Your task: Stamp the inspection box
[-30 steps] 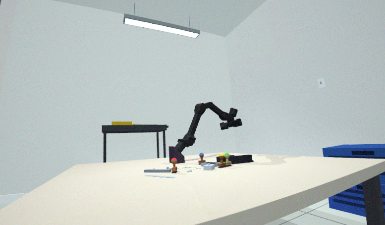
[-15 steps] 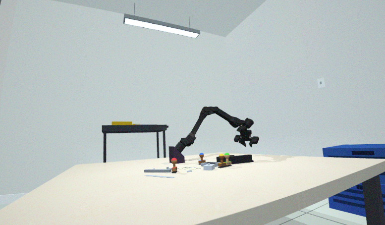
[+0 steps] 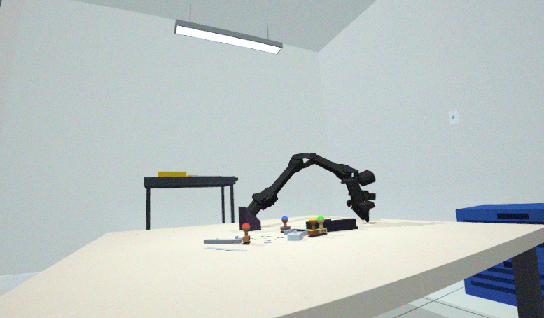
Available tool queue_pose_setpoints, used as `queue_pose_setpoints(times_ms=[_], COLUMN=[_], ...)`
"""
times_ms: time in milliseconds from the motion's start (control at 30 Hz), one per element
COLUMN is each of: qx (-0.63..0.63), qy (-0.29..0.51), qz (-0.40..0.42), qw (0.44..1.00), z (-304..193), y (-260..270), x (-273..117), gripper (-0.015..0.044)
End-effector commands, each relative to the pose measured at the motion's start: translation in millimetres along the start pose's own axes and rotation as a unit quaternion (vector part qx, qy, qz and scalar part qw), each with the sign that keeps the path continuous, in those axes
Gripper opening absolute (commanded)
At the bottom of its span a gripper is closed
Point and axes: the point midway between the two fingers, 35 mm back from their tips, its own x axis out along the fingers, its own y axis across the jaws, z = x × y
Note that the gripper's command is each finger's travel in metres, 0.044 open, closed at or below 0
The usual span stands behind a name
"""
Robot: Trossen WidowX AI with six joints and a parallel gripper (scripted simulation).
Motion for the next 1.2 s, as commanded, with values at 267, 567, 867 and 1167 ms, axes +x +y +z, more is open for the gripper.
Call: queue_pose_setpoints(times_ms=[267, 567, 867, 1167], qx=[0.262, 0.556, 0.818, 0.820], qy=[0.044, 0.061, 0.041, 0.041], qz=[-0.137, -0.176, -0.171, -0.171], qw=[0.954, 0.810, 0.547, 0.544], z=[-72.8, -148.5, -223.1, -223.5], y=[-153.1, -208.7, -231.7, -232.4], x=[-59.6, -119.5, -190.0, -190.8], gripper=[0.0218, 0.0218, 0.0218, 0.0218])
